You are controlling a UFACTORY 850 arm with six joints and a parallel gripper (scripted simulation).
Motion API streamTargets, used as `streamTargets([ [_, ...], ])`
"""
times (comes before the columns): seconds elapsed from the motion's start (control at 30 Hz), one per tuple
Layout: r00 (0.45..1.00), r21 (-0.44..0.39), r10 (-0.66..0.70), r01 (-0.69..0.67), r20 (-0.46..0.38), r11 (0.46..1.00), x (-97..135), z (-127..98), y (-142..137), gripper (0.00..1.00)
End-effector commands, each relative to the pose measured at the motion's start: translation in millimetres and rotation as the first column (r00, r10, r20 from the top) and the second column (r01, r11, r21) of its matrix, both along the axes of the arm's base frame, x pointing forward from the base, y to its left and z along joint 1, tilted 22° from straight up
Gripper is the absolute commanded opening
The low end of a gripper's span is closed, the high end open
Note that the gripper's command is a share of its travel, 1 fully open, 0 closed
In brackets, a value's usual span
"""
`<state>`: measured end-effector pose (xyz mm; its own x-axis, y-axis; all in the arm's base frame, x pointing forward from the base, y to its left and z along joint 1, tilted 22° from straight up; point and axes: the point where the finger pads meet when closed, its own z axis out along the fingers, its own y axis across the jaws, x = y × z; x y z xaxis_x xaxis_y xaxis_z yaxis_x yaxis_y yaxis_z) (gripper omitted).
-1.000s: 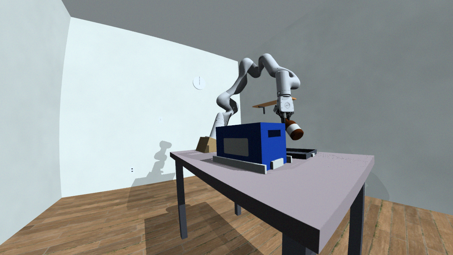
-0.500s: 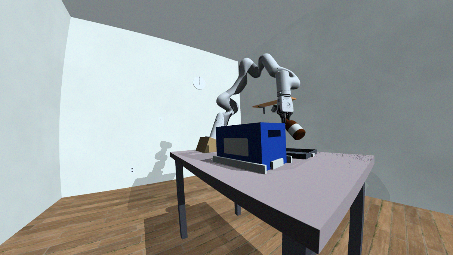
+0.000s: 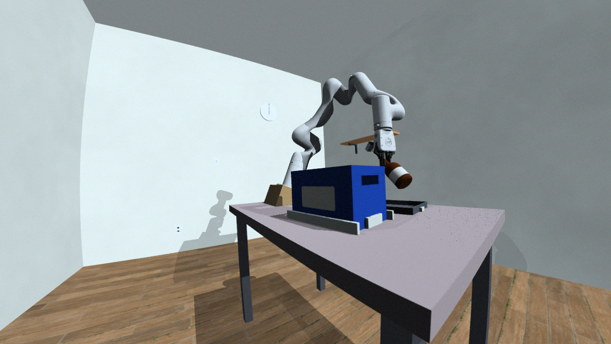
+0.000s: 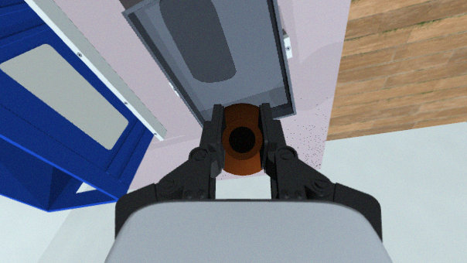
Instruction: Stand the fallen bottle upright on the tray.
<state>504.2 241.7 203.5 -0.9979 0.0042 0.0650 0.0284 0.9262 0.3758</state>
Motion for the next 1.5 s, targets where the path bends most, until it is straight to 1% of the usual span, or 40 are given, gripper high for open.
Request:
streamTargets([
  [0.0,1.000,0.001,0.000,0.000,0.002,1.000,0.8,0.9,0.0,0.00],
  [0.4,0.997,0.004,0.076,-0.076,0.033,0.997,0.8,0.9,0.0,0.00],
  [0.63,0.981,0.005,0.177,-0.178,0.075,0.984,0.8,0.9,0.0,0.00],
  [0.8,0.970,0.004,0.225,-0.226,0.096,0.974,0.8,0.9,0.0,0.00],
  [1.47,0.965,0.003,0.240,-0.242,0.102,0.970,0.8,0.9,0.0,0.00],
])
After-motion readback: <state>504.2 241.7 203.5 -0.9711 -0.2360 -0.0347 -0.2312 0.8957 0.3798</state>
